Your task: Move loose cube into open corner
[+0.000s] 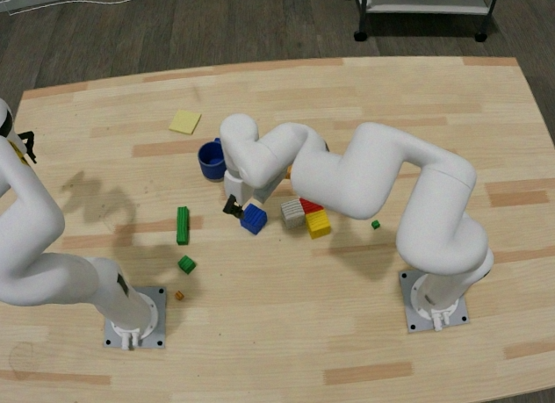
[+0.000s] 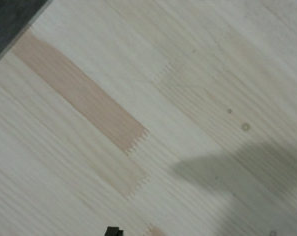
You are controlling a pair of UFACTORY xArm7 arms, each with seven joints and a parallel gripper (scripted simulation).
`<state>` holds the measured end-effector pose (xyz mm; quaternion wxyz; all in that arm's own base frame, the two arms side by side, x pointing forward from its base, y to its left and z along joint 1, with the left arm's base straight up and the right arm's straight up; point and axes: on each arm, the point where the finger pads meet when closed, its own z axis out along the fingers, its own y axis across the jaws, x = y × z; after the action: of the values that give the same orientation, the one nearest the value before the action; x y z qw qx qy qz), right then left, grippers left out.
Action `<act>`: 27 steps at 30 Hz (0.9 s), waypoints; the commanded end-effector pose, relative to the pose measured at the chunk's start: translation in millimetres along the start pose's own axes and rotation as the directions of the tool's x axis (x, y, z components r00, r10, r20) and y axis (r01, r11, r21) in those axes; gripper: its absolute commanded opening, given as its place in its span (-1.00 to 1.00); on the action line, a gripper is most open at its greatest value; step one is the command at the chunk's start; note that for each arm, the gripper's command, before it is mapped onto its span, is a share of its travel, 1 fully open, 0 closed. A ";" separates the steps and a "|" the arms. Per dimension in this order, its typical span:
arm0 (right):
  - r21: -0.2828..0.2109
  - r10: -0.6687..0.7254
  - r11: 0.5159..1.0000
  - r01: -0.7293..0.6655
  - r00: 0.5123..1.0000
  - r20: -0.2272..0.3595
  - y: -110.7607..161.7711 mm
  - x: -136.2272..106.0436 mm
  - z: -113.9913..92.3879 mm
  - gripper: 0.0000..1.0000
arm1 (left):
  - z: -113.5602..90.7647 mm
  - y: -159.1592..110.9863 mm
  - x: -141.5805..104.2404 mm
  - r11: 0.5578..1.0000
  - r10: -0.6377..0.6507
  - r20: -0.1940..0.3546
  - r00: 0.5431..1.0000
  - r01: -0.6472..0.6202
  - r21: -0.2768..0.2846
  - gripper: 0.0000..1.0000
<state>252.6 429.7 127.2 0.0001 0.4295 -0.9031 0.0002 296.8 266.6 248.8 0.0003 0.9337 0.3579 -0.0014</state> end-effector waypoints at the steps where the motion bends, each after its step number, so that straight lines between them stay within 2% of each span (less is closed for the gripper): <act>1: -0.001 0.000 1.000 0.000 1.000 0.003 0.0 -0.8 -1.1 1.00 | -1.1 -20.0 0.5 0.999 -0.050 -0.003 0.999 0.050 -0.001 1.00; 5: -0.001 0.000 1.000 0.000 1.000 0.003 0.0 -0.8 -1.1 1.00 | -1.1 -27.1 0.1 0.998 -0.067 -0.003 0.998 0.067 -0.001 1.00; 6: -0.001 0.000 1.000 0.000 1.000 0.003 0.0 -0.8 -1.1 1.00 | -1.1 -37.4 -0.7 0.996 -0.093 -0.003 0.996 0.093 -0.001 1.00; 20: -0.001 0.000 1.000 0.000 1.000 0.003 0.0 -0.8 -1.1 1.00 | -1.1 -85.2 -8.1 0.977 -0.213 -0.003 0.977 0.213 -0.001 1.00; 22: -0.001 0.000 1.000 0.000 1.000 0.003 0.0 -0.8 -1.1 1.00 | -1.1 -85.2 -8.1 0.977 -0.213 -0.003 0.977 0.213 -0.001 1.00; 23: -0.001 0.000 1.000 0.000 1.000 0.003 0.0 -0.8 -1.1 1.00 | -1.1 -95.3 -10.4 0.971 -0.238 -0.003 0.971 0.238 -0.001 1.00; 27: -0.001 0.000 1.000 0.000 1.000 0.003 0.0 -0.8 -1.1 1.00 | -1.1 -107.6 -13.7 0.963 -0.269 -0.003 0.963 0.269 -0.001 1.00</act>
<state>252.6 429.7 127.2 0.0001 0.4295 -0.9031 0.0002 227.9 327.5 248.9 0.0004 0.8862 0.4633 -0.0014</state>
